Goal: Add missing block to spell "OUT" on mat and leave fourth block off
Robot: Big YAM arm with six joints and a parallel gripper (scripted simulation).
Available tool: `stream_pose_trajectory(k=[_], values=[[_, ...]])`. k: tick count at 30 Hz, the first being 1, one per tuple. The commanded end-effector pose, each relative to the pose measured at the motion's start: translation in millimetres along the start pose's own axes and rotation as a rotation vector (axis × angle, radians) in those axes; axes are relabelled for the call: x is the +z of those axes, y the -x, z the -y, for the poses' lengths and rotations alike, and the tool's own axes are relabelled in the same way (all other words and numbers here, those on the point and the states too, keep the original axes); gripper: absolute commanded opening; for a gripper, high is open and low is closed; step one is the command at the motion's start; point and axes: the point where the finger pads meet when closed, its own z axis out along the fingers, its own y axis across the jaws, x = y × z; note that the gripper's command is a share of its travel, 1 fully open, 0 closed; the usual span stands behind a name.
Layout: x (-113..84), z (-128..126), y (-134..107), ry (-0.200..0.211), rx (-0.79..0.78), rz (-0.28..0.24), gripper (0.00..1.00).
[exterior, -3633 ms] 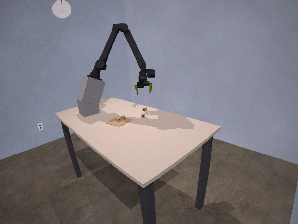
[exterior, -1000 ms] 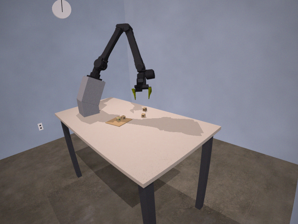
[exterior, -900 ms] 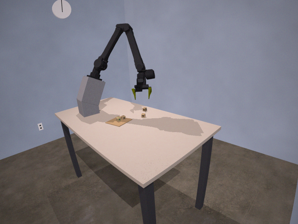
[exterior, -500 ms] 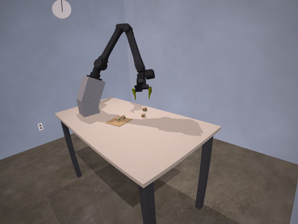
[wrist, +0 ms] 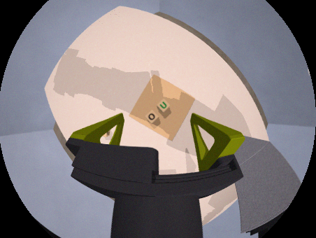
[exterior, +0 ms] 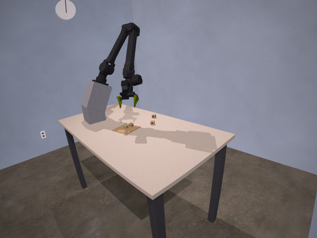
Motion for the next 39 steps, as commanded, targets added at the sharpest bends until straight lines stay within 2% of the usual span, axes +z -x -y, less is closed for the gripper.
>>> stream_pose_trajectory(k=[1,4,7,39], values=[[-3.7,-32.7,3.7,0.080,-0.052,0.019,1.00],[-3.5,-32.4,3.9,0.078,-0.052,0.020,1.00],[-3.6,-24.1,0.4,0.059,-0.055,0.012,1.00],[-3.6,-24.1,0.4,0.059,-0.050,0.011,1.00]])
